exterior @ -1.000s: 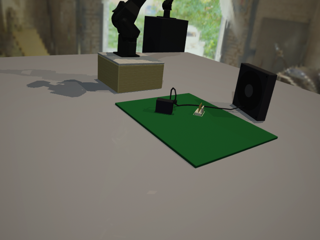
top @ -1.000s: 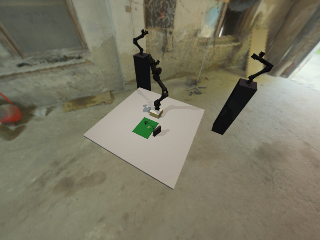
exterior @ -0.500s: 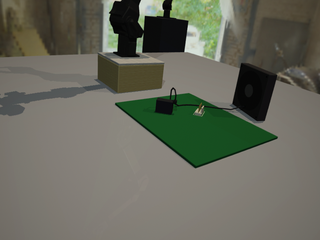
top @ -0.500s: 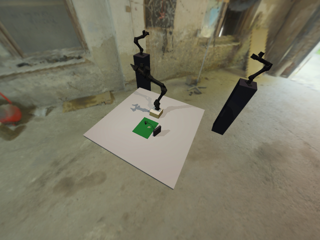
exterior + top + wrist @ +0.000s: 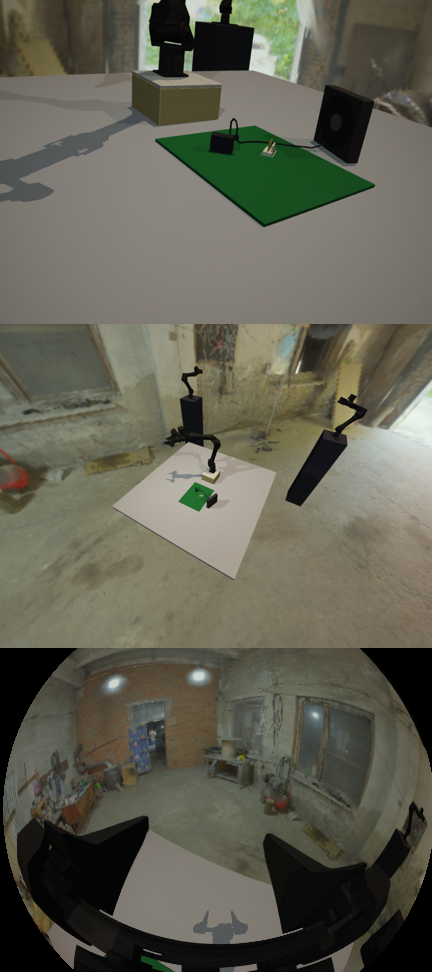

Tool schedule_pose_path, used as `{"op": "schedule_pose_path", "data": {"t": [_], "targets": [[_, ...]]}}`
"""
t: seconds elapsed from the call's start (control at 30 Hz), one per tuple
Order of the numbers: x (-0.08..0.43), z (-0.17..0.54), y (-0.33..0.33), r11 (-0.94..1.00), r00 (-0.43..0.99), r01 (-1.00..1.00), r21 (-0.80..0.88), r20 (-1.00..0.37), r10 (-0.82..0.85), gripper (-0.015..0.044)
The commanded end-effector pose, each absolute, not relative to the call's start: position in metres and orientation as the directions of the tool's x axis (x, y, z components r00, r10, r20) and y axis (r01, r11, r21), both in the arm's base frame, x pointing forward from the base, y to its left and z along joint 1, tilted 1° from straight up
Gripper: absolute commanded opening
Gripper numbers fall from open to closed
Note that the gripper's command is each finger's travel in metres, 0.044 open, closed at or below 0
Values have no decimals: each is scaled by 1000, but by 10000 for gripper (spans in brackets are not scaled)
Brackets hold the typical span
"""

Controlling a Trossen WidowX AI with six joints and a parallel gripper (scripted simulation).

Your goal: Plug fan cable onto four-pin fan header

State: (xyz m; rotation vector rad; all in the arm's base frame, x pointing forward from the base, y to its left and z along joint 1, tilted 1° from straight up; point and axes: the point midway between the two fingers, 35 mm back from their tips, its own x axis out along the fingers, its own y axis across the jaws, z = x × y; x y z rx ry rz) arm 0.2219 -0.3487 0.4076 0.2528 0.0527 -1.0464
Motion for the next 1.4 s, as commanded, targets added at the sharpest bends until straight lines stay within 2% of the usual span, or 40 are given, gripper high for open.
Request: {"op": "schedule_pose_path", "data": {"t": [0.0,0.2,0.4,0.63,0.87,1.23,1.37], "targets": [[268,350,-326,581,561,812,55,-350,-750,440],[318,276,-274,759,575,643,-106,-587,-570,440],[345,204,-205,915,482,331,-231,-792,-374,440],[340,134,-116,955,239,-171,-241,-951,-197,440],[298,85,-33,744,-106,-667,-41,-983,-149,440],[292,82,-27,713,-138,-701,-13,-979,-153,440],[295,59,-27,713,-138,-701,-13,-979,-153,440]]}}
